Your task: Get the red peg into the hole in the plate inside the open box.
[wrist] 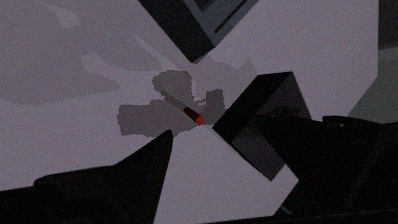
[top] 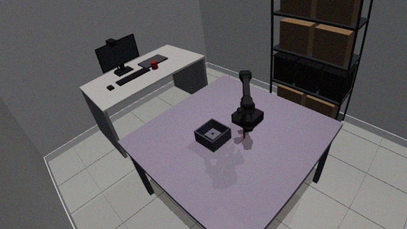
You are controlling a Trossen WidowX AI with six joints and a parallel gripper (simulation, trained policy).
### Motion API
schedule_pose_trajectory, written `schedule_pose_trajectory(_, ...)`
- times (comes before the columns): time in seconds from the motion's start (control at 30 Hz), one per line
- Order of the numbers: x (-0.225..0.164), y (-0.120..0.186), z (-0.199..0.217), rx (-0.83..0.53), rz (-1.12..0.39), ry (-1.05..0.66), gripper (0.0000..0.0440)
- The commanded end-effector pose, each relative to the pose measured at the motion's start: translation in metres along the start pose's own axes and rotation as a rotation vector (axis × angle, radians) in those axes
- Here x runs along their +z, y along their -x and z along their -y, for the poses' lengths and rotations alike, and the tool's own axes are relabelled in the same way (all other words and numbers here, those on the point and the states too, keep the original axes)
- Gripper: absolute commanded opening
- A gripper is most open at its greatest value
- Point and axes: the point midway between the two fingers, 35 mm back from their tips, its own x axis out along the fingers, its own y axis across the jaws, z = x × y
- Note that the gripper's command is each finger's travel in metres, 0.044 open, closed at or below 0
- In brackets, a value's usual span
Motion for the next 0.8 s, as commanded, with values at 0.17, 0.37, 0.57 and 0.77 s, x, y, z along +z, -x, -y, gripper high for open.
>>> schedule_pose_trajectory(0.17,-0.009,-0.031,-0.008,-0.01,0.002,0.024,0.044)
schedule_pose_trajectory(0.37,-0.011,-0.057,-0.015,0.005,0.017,0.026,0.044)
schedule_pose_trajectory(0.57,-0.012,-0.082,-0.022,0.026,0.035,0.023,0.044)
schedule_pose_trajectory(0.77,-0.014,-0.101,-0.023,0.03,0.035,0.029,0.0382)
